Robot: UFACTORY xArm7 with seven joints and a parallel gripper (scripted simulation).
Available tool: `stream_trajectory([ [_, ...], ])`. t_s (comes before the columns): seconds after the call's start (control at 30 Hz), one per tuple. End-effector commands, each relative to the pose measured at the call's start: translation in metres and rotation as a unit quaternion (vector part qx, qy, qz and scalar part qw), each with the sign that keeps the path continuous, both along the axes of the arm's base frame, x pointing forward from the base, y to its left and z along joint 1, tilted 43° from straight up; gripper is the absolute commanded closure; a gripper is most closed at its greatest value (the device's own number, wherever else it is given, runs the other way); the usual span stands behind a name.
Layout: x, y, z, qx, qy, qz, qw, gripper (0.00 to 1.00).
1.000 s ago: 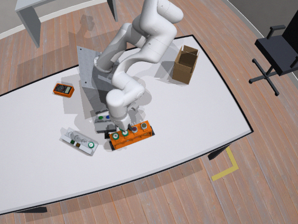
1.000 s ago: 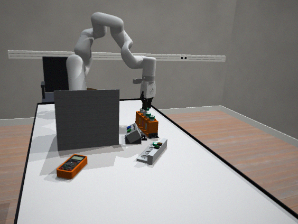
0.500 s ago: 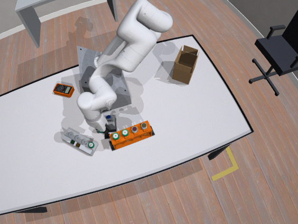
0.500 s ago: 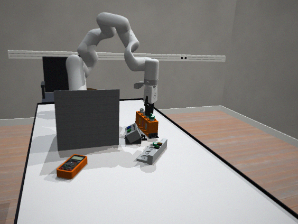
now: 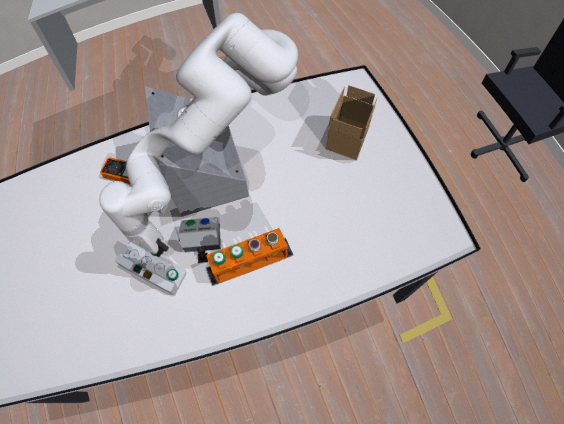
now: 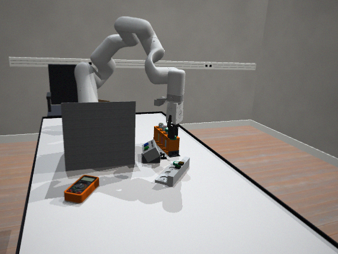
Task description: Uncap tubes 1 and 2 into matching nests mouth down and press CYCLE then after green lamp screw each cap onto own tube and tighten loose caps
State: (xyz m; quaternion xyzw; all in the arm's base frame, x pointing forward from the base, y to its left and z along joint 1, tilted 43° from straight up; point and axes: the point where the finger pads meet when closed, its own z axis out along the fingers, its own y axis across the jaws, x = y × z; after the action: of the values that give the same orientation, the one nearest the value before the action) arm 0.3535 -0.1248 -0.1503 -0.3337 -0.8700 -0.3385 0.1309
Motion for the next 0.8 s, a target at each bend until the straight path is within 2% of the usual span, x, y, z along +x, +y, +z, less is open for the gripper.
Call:
stream_trajectory([
  [0.0, -0.003, -0.026, -0.022, 0.0, -0.001, -0.001, 1.0, 1.0],
  [0.3, -0.003, -0.027, -0.022, 0.0, -0.001, 0.0, 1.0, 1.0],
  [0.77, -0.003, 0.017, -0.07, 0.0, -0.001, 0.0, 1.0, 1.0],
])
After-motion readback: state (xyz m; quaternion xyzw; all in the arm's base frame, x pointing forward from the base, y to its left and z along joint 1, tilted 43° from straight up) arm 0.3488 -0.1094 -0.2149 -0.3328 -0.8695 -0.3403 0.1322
